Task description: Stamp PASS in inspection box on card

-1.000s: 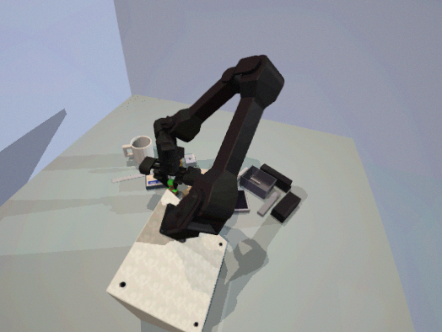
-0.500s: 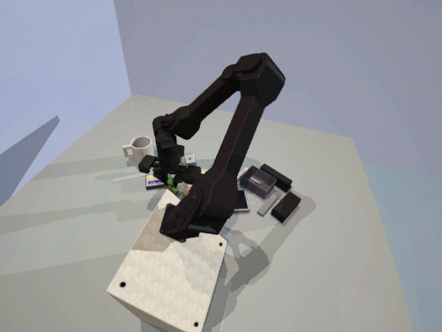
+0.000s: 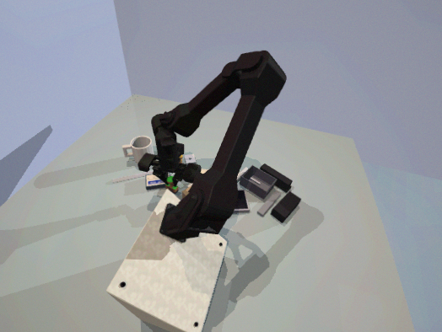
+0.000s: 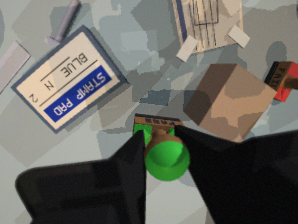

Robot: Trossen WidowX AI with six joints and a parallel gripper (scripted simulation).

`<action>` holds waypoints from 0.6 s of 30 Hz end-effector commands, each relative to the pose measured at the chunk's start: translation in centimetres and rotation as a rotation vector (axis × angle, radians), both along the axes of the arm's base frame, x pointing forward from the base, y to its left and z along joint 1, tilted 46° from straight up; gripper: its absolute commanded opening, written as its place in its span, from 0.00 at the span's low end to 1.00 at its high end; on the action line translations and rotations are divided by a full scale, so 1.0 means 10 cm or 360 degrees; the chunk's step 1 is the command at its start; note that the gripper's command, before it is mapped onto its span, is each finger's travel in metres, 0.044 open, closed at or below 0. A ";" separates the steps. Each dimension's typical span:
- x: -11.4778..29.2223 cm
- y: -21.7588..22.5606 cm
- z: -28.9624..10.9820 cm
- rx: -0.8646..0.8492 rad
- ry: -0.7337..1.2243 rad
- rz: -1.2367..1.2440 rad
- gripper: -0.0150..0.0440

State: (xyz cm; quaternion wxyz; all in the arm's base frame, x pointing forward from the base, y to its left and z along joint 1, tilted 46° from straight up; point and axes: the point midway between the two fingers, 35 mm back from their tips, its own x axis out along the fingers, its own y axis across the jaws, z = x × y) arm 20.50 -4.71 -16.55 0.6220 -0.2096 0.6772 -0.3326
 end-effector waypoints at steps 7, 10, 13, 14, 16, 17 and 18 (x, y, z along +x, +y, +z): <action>0.02 0.04 0.04 0.0007 -0.0008 -0.0004 0.25; 0.02 0.05 0.05 0.0007 -0.0008 -0.0004 0.25; 0.02 0.06 0.06 0.0006 -0.0008 -0.0004 0.25; 0.02 0.07 0.06 0.0006 -0.0008 -0.0004 0.25; 0.02 0.07 0.07 0.0006 -0.0008 -0.0004 0.25; 0.02 0.08 0.07 0.0006 -0.0008 -0.0004 0.25; 0.02 0.08 0.08 0.0006 -0.0008 -0.0004 0.25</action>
